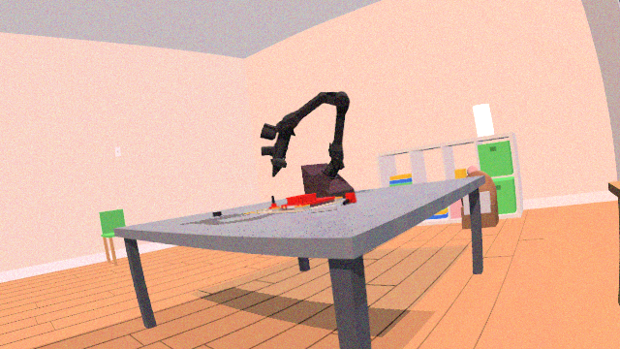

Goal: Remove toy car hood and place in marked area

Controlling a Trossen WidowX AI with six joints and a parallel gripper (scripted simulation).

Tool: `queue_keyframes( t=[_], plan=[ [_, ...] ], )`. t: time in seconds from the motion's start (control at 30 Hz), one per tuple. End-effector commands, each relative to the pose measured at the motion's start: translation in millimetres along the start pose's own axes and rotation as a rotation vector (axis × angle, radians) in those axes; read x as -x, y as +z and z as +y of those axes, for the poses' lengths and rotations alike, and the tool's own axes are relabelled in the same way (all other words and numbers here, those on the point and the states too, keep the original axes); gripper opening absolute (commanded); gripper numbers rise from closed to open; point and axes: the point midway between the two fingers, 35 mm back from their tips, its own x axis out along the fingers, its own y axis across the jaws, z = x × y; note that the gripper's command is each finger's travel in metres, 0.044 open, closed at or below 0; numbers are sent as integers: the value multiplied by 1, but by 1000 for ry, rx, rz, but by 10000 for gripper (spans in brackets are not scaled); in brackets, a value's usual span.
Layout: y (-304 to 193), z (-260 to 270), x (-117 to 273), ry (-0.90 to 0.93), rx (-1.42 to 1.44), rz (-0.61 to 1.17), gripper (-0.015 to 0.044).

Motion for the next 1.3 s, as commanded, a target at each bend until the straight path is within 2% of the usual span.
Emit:
queue_keyframes(
  t=[0.0,0.27,0.53,0.73,1.27],
  plan=[
    [0,2,0,3,6,1,26],
    [6,93,23,161,281,69,236],
    [-22,196,54,341,562,167,440],
    [-51,255,77,443,706,232,440],
    [-54,260,70,445,709,233,440]
  ],
)
